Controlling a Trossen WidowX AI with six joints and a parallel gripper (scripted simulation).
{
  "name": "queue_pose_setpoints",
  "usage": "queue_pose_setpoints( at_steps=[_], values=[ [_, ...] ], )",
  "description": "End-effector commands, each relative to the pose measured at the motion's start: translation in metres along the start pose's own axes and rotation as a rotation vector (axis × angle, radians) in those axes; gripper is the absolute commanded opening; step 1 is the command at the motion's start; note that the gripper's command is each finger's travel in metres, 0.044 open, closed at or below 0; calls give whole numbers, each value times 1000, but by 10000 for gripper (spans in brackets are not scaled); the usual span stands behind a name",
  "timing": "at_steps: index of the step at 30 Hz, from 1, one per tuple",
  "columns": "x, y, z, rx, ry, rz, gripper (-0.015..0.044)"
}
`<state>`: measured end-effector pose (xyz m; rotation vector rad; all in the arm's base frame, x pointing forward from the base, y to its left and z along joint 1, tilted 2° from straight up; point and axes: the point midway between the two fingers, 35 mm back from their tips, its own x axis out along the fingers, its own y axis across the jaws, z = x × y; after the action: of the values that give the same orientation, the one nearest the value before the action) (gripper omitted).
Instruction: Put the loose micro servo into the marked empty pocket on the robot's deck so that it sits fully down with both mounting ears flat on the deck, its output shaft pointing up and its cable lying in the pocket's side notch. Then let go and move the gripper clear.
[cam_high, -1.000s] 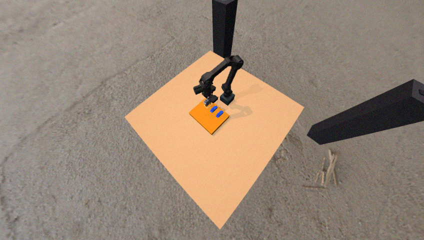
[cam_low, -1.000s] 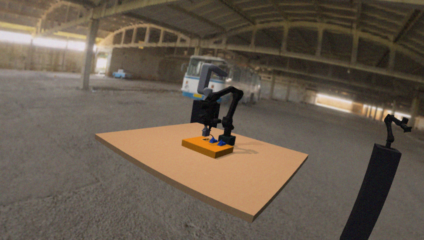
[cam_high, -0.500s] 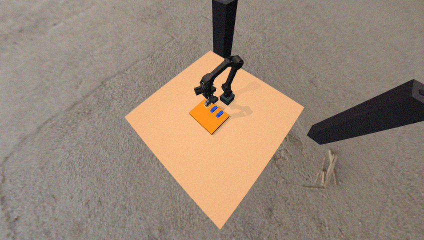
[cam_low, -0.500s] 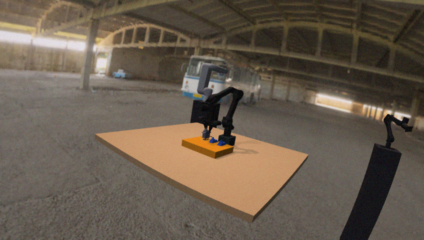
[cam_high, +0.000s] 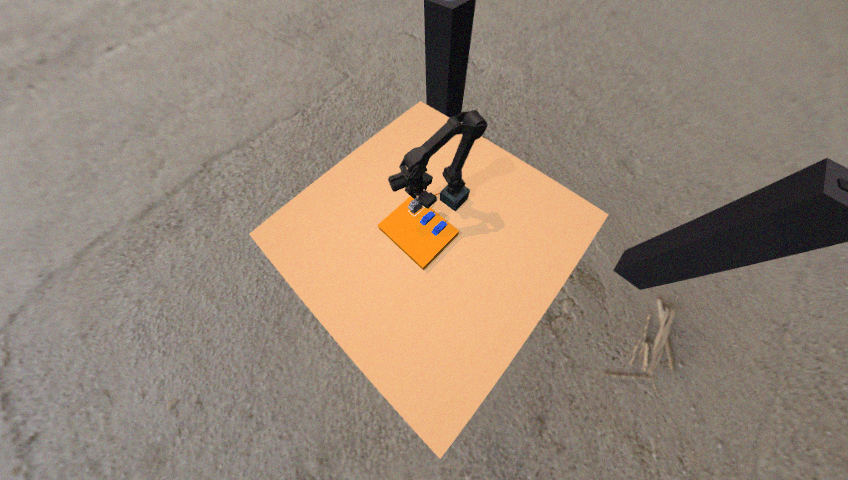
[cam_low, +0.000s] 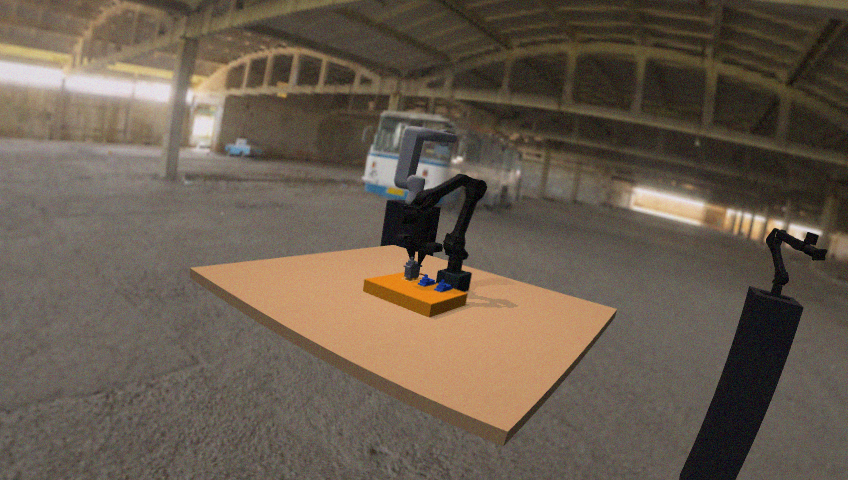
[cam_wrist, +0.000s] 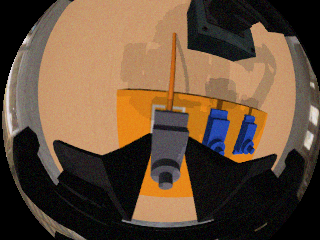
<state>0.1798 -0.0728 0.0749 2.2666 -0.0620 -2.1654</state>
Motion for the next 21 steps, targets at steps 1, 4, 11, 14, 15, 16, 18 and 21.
queue_pose_setpoints(
  at_steps=[1,4,11,14,15,16,18,21],
  values=[
    [3,0,-1,-4,3,-3,0],
    [6,0,-1,-4,3,-3,0],
    [11,0,-1,-4,3,-3,0],
    [13,0,-1,-4,3,-3,0],
    [14,0,-1,-4,3,-3,0],
    [15,0,-1,-4,3,-3,0],
    [17,0,-1,-4,3,-3,0],
    [19,0,-1,-4,3,-3,0]
  ],
)
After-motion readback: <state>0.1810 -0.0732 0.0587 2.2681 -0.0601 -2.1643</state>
